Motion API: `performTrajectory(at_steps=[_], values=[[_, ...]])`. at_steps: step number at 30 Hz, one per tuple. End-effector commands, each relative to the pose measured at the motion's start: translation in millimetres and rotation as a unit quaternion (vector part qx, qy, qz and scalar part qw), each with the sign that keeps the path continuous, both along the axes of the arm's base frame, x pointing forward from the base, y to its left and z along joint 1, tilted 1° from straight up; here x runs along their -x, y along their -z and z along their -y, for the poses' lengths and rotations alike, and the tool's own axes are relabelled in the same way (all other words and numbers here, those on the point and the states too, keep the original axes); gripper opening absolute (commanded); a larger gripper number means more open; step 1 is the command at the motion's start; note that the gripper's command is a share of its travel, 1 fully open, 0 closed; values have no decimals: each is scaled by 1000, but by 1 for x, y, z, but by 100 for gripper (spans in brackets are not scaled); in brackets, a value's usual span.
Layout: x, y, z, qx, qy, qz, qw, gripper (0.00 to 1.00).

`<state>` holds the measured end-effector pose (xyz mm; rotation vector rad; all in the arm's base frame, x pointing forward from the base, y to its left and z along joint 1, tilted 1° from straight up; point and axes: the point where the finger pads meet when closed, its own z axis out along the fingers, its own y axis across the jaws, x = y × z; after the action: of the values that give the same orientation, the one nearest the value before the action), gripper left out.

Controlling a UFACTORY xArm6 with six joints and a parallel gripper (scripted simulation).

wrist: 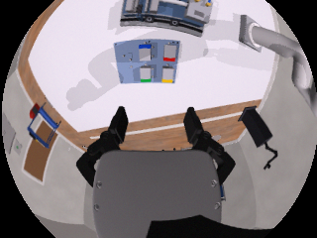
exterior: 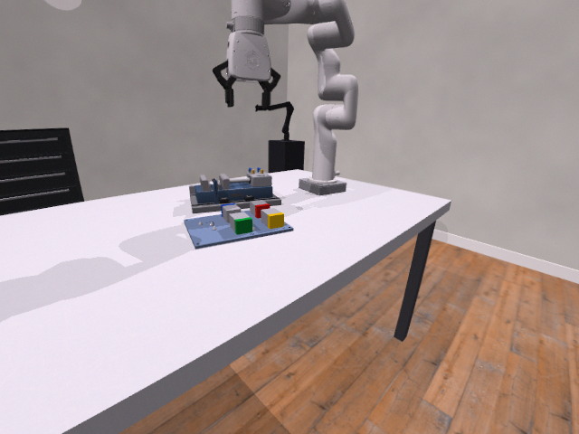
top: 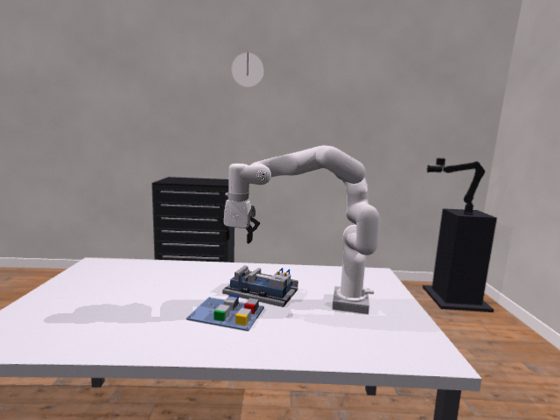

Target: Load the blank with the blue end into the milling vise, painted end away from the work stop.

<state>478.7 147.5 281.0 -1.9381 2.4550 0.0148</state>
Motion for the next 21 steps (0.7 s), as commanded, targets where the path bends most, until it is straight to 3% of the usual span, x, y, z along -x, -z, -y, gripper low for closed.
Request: performTrajectory(at_steps=[1,15,21], values=[[-1,-2,0,-1,1,4,1000,100],[-1,-3,1,-1,1,4,1000,100],[2,-2,37,-1,1,4,1000,100]])
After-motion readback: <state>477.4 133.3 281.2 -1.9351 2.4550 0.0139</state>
